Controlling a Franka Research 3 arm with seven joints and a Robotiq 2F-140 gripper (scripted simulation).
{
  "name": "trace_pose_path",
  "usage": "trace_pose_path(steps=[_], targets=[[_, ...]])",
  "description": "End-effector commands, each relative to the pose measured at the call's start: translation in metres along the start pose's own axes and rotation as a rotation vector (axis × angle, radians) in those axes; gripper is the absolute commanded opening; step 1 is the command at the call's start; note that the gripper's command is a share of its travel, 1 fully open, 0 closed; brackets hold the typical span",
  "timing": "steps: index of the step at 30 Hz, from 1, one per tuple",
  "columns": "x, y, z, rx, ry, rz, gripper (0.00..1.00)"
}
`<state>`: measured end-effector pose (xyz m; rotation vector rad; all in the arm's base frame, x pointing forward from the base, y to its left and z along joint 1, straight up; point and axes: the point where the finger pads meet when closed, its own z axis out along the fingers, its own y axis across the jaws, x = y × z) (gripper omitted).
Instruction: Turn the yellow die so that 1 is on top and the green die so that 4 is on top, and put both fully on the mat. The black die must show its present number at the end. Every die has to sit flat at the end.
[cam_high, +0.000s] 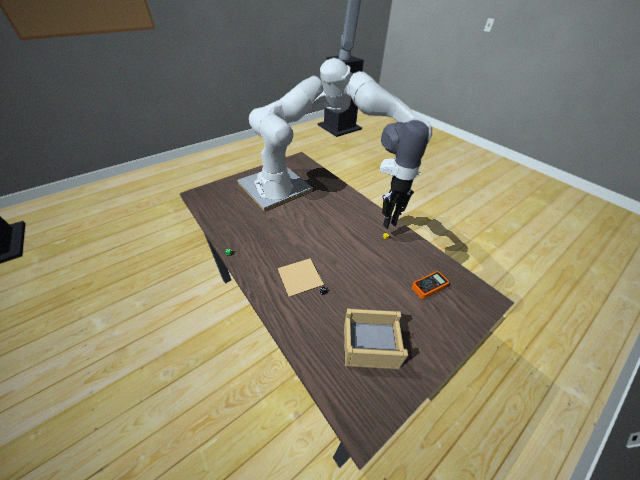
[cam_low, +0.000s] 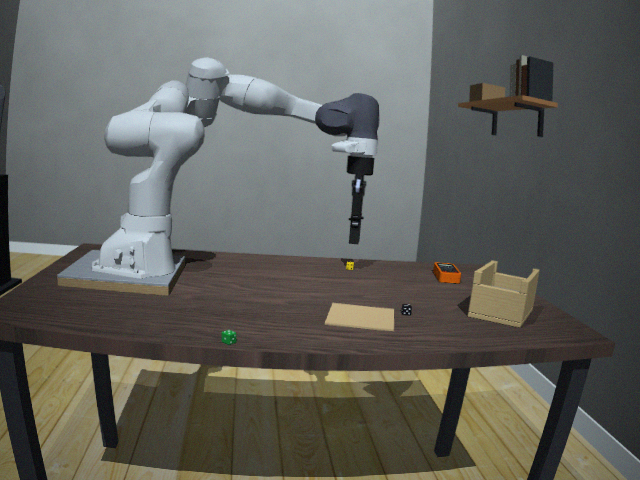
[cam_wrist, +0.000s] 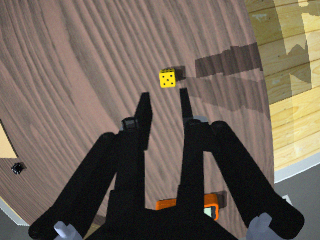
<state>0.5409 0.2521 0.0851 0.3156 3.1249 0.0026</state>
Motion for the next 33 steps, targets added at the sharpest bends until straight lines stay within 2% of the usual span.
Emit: trace_pose_path(steps=[1,16,33], targets=[[0.0,0.002,0.0,-0.001,0.0,0.008,0.29],[0.0,0.002,0.01,0.0,0.001,0.023,0.29],[0.001,0.002,0.033,0.0,0.001,0.023,0.29]])
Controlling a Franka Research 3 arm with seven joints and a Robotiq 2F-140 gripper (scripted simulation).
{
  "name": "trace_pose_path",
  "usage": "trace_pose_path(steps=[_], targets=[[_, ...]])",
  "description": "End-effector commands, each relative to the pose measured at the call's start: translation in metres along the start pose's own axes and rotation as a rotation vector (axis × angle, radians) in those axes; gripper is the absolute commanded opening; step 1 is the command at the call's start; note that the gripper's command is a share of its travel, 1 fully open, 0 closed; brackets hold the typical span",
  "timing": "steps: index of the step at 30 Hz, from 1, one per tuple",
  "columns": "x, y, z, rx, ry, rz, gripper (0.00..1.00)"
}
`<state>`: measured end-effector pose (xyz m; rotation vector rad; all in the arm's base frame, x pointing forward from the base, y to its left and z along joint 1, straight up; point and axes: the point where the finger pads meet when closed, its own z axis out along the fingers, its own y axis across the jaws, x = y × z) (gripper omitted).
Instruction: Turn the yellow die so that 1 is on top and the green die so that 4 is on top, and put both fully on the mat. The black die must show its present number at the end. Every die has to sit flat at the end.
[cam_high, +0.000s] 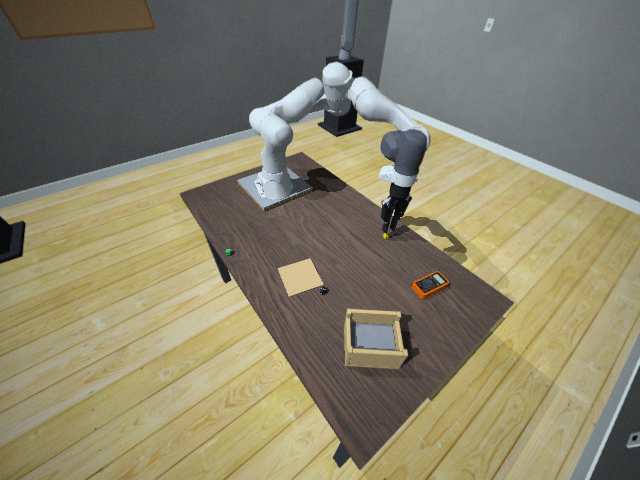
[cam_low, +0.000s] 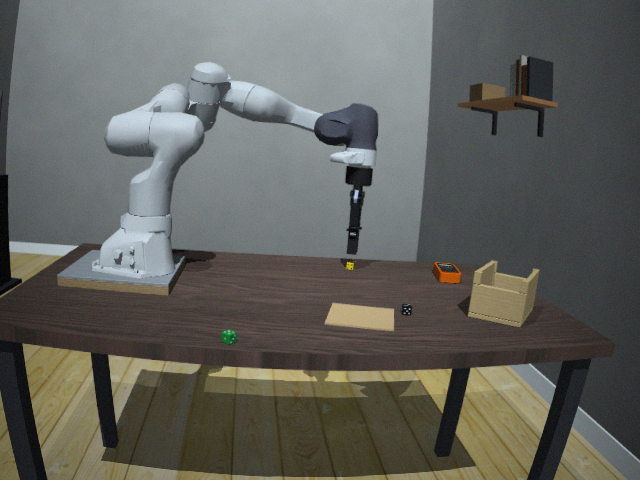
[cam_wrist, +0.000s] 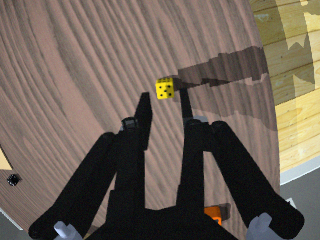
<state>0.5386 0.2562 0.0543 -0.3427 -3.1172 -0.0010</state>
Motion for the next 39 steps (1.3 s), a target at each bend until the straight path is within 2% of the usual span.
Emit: trace_pose_path(steps=[1,15,39], targets=[[-0.002,-0.001,0.004,-0.002,-0.006,0.005,0.29],[-0.002,-0.001,0.019,-0.002,-0.006,0.005,0.29],[-0.002,-0.001,0.02,-0.002,-0.006,0.005,0.29]])
